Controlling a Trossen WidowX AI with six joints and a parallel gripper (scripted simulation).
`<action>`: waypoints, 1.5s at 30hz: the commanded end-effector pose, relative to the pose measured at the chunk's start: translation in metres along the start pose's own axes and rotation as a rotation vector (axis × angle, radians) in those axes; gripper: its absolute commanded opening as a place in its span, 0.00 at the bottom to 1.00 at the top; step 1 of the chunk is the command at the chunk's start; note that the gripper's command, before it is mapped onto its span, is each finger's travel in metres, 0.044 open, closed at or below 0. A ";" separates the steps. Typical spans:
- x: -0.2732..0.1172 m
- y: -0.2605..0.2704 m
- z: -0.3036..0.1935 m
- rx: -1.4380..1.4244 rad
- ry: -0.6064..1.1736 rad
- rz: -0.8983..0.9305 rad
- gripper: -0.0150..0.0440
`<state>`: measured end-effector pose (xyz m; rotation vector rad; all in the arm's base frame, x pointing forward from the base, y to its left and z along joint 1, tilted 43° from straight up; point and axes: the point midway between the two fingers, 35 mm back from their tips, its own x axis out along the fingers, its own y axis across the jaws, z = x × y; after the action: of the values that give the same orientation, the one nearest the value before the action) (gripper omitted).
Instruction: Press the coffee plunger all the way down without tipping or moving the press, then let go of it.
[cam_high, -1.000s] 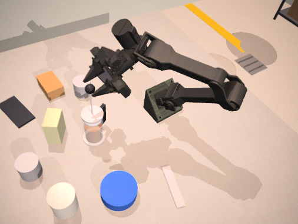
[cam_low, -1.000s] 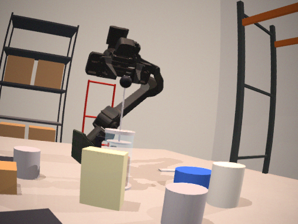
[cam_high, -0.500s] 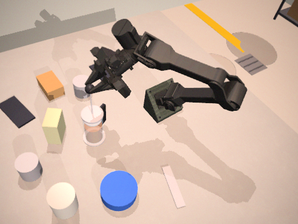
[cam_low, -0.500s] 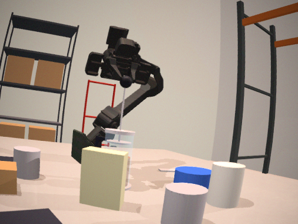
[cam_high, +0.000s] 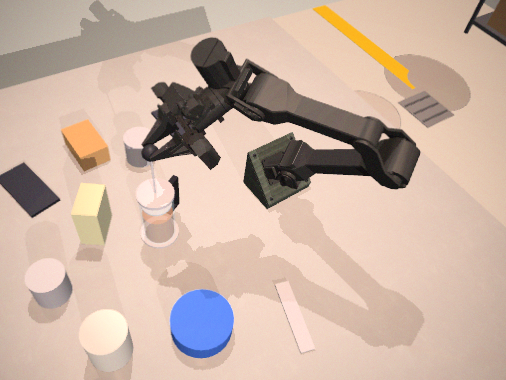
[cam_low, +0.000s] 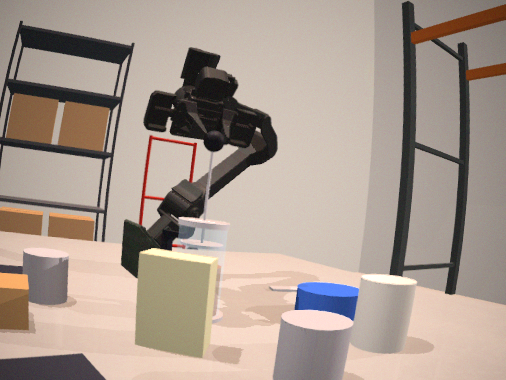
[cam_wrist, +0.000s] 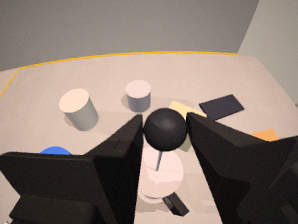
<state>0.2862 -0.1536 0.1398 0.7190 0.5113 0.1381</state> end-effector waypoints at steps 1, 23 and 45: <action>0.009 -0.002 -0.018 0.013 0.031 -0.006 0.47; 0.030 -0.003 -0.047 0.012 0.032 -0.007 0.47; 0.053 -0.001 -0.072 0.015 0.025 -0.003 0.47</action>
<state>0.3008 -0.1170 0.0946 0.6773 0.4702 0.1183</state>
